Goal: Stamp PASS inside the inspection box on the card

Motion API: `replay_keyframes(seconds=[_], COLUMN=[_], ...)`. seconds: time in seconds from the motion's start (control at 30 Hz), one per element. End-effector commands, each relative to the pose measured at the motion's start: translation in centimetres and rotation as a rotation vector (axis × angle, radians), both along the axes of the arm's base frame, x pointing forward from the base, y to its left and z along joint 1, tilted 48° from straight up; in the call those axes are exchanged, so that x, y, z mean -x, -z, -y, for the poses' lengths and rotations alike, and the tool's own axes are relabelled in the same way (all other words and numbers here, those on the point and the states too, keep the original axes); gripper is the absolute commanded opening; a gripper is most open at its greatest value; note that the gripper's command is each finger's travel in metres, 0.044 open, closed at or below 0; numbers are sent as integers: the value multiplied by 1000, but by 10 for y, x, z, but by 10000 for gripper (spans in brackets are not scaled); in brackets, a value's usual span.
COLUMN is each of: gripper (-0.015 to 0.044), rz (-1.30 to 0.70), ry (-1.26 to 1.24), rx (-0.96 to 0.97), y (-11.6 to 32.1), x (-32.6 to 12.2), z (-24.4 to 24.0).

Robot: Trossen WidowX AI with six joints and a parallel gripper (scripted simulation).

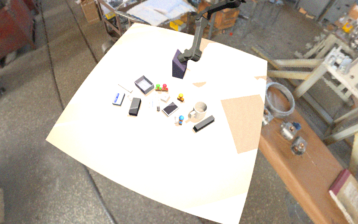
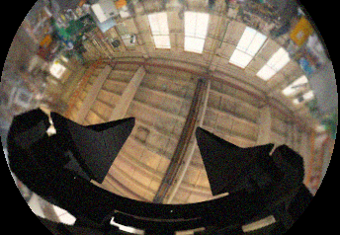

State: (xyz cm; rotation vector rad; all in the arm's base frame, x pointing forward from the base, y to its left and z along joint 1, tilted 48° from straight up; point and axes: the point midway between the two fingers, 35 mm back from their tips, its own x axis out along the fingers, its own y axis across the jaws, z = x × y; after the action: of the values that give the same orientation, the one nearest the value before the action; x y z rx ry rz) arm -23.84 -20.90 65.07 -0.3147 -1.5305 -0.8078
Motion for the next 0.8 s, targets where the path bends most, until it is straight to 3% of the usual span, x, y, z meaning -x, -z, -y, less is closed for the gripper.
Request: replay_keyframes(seconds=[0.0,0.2,0.43,0.77], gripper=[374,217,217,217], rz=[-2,-78,-263,-597], ry=[0,2,49,19], rx=[2,115,235,458], y=[-1,-22,-33,-35], x=[-1,-35,-97,-242], z=[-1,-47,-103,-207])
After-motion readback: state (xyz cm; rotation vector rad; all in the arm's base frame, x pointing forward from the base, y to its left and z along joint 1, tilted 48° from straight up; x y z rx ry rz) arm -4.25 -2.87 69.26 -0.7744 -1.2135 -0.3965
